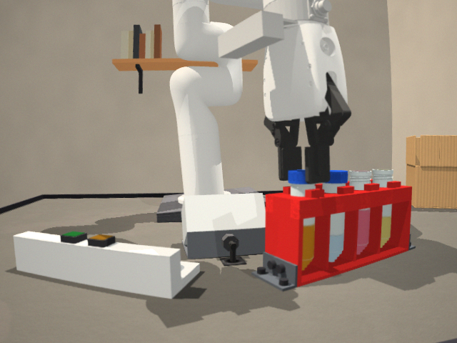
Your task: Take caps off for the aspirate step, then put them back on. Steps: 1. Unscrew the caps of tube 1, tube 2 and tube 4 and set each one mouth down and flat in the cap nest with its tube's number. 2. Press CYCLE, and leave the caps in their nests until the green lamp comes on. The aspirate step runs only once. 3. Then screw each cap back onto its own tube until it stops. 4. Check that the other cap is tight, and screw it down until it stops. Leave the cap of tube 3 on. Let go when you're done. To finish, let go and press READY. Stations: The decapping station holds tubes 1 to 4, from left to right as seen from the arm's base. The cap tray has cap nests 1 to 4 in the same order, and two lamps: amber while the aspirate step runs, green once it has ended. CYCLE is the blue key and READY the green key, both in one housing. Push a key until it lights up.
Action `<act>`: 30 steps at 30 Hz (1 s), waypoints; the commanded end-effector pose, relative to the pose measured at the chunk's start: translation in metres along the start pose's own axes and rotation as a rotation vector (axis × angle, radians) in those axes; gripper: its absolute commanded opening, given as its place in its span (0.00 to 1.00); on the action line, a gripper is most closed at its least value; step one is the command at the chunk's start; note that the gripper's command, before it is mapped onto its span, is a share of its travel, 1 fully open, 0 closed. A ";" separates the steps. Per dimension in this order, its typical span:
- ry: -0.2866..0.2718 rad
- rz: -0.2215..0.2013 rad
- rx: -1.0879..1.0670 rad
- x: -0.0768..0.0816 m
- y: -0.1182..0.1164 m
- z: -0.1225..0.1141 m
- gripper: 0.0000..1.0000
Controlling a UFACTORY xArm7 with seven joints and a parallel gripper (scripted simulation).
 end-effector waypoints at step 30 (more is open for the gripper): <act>0.035 0.014 -0.755 0.002 -0.002 -0.003 0.00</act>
Point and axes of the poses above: the point where the finger pads meet when closed, its own x axis back along the fingers, its own y axis across the jaws, z = x × y, the point moved 8 cm from there along x, back along the fingers
